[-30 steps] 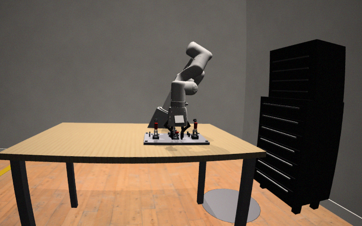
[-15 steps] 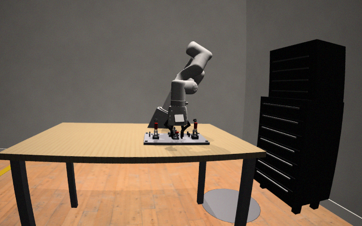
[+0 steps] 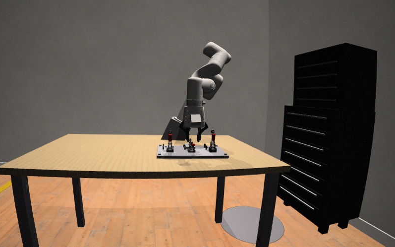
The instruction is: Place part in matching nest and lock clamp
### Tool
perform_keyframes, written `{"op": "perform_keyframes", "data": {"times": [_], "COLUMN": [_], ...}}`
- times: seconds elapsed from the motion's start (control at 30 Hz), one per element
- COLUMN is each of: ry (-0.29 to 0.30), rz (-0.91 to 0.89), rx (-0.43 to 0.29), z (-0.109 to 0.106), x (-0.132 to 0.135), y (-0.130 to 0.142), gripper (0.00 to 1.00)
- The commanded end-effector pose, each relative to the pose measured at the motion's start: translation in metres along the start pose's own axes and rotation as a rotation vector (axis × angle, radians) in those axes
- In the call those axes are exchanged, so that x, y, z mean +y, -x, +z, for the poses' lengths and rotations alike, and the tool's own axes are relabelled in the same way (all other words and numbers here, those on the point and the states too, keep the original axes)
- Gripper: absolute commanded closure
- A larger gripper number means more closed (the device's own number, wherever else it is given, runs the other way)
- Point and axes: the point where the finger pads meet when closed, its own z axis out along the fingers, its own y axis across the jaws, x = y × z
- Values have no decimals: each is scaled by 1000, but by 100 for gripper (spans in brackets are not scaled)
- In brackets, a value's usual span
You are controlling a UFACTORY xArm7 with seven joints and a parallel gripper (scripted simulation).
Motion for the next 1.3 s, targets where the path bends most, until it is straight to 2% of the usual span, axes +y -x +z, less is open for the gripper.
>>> {"op": "perform_keyframes", "data": {"times": [0.0,0.6,0.63,1.27], "ry": [1,1,1,1], "rz": [0,0,0,0], "rx": [2,2,2,2], "z": [-9,-11,-11,-11], "x": [0,0,0,0], "y": [-1,-1,-1,-1], "gripper": [53,53,100,100]}}
